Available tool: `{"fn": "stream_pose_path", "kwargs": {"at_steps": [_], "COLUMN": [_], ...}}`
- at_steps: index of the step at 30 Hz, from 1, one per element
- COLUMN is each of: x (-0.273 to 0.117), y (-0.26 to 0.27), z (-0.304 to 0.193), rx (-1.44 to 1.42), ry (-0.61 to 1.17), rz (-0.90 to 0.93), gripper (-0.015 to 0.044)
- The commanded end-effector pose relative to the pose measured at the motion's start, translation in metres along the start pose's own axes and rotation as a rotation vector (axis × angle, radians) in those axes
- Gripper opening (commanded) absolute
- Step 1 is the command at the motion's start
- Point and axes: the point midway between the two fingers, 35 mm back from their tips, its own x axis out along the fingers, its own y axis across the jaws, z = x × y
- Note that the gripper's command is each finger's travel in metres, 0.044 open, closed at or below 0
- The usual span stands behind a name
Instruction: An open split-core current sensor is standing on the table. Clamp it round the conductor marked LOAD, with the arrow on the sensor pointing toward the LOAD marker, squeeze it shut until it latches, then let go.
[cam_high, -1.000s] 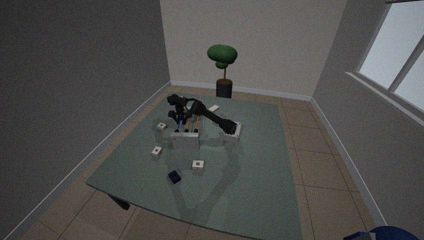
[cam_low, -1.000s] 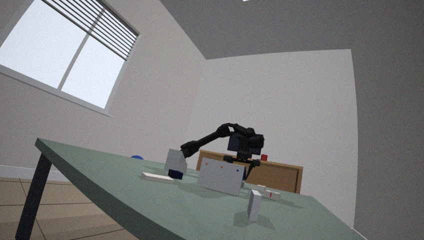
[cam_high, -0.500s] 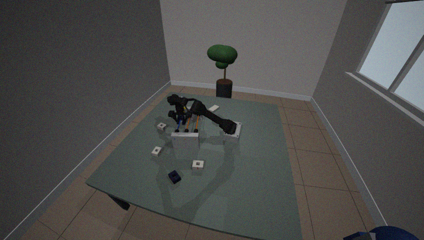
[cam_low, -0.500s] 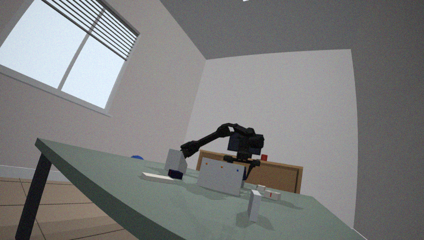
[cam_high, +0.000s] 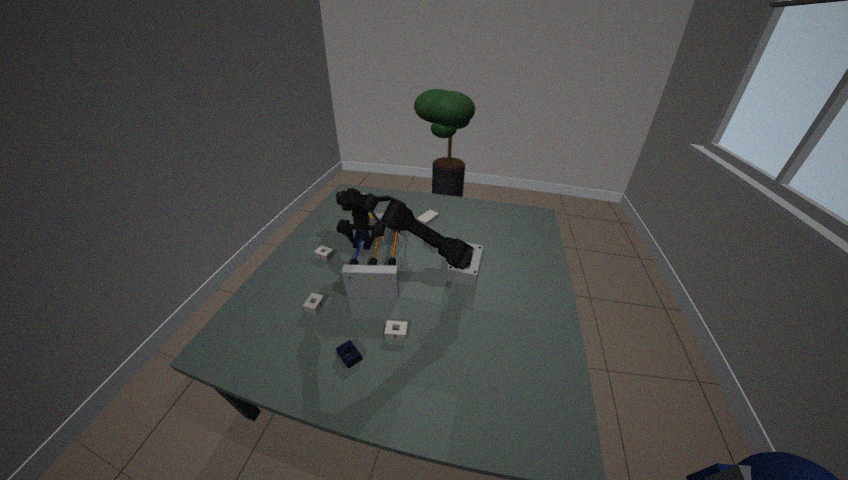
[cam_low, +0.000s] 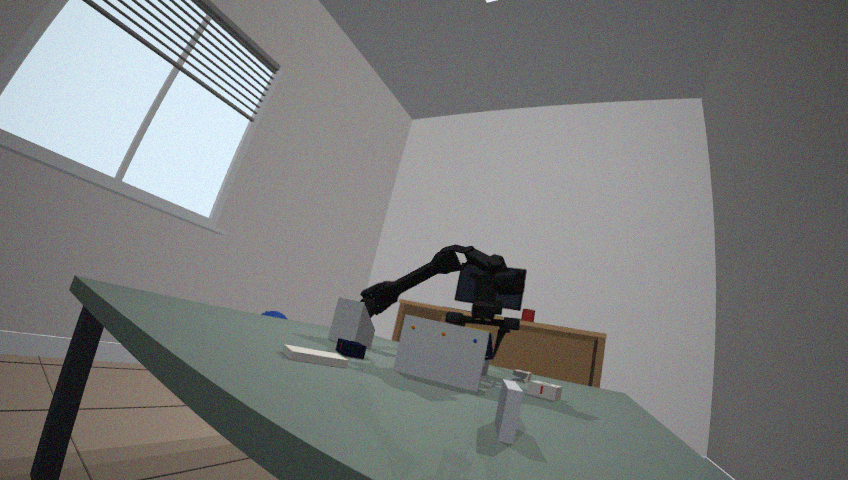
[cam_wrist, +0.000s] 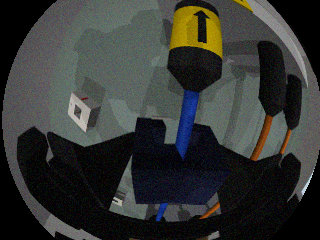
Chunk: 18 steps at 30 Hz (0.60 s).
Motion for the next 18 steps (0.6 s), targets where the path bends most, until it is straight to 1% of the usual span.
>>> {"fn": "stream_pose_path", "kwargs": {"at_steps": [1,6,18], "x": [-0.0075,-0.0132,-0.0136], "y": [0.0016,0.0011,0.001], "z": [0.0005,-0.0002,-0.0003], "rx": [0.005,0.004,0.004], "ry": [-0.001,0.003,0.004], "rz": [0.084,0.166,0.171], "gripper": [0.0,0.0,0.0]}}
